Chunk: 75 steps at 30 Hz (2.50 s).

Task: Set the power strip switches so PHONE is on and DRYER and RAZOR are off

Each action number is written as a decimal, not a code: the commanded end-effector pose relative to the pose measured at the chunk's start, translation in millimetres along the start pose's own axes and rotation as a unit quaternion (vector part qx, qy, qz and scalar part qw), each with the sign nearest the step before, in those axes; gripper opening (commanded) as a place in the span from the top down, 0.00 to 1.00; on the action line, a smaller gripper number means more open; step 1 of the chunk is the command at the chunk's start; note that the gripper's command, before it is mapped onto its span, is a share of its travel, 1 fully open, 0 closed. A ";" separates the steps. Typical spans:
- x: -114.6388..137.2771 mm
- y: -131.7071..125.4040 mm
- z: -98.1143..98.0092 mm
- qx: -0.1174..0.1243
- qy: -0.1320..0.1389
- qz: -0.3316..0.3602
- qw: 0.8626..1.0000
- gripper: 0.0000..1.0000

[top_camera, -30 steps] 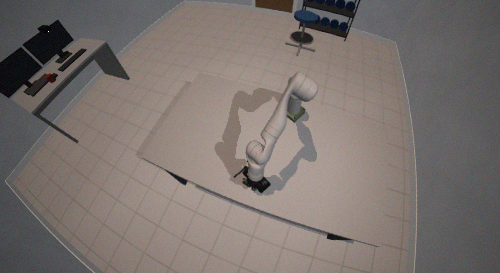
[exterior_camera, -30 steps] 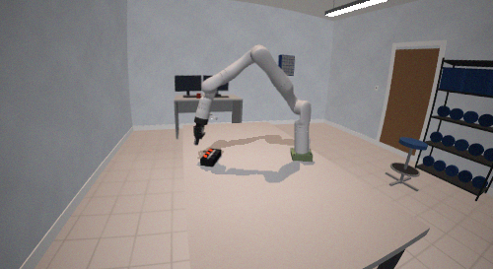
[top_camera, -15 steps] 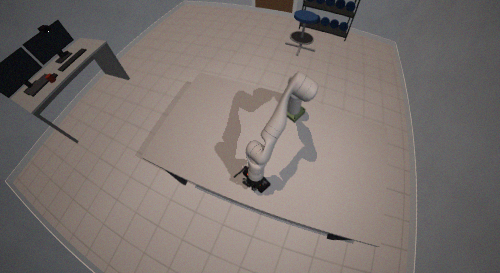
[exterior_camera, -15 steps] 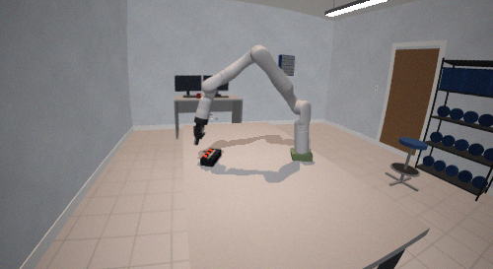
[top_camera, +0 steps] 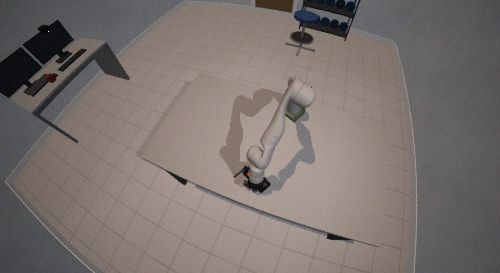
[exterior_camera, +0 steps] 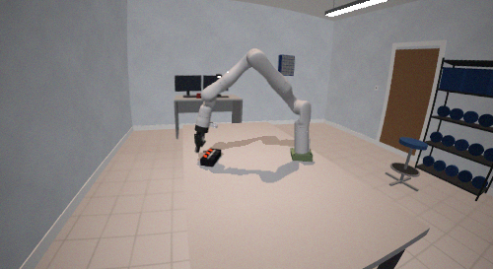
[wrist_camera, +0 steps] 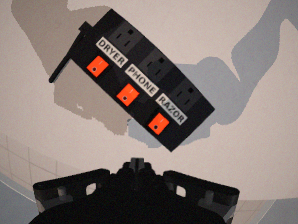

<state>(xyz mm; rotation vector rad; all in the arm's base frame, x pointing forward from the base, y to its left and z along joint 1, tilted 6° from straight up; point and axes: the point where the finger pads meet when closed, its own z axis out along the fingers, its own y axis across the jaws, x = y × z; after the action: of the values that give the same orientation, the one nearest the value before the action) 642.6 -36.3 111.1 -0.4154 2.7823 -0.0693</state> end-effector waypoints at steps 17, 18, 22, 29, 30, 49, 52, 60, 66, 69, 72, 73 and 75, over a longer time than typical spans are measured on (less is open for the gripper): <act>0.1 -3.1 3.6 0.002 -0.001 -0.001 1.000 1.00; 0.1 -3.1 3.6 0.002 -0.001 -0.001 1.000 1.00; 0.1 -3.1 3.6 0.002 -0.001 -0.001 1.000 1.00; 0.1 -3.1 3.6 0.002 -0.001 -0.001 1.000 1.00; 0.1 -3.1 3.6 0.002 -0.001 -0.001 1.000 1.00; 0.1 -3.1 3.6 0.002 -0.001 -0.001 1.000 1.00; 0.1 -3.1 3.6 0.002 -0.001 -0.001 1.000 1.00; 0.1 -3.1 3.6 0.002 -0.001 -0.001 1.000 1.00; 0.1 -3.1 3.6 0.002 -0.001 -0.001 1.000 1.00; 0.1 -3.1 3.6 0.002 -0.001 -0.001 1.000 1.00; 0.1 -3.1 3.6 0.002 -0.001 -0.001 1.000 1.00; 0.1 -3.1 3.6 0.002 -0.001 -0.001 1.000 1.00; 0.1 -3.1 3.6 0.002 -0.001 -0.001 1.000 1.00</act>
<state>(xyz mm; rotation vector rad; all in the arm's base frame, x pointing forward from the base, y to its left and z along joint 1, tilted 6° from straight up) 642.2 -38.3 108.2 -0.4107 2.7859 -0.0676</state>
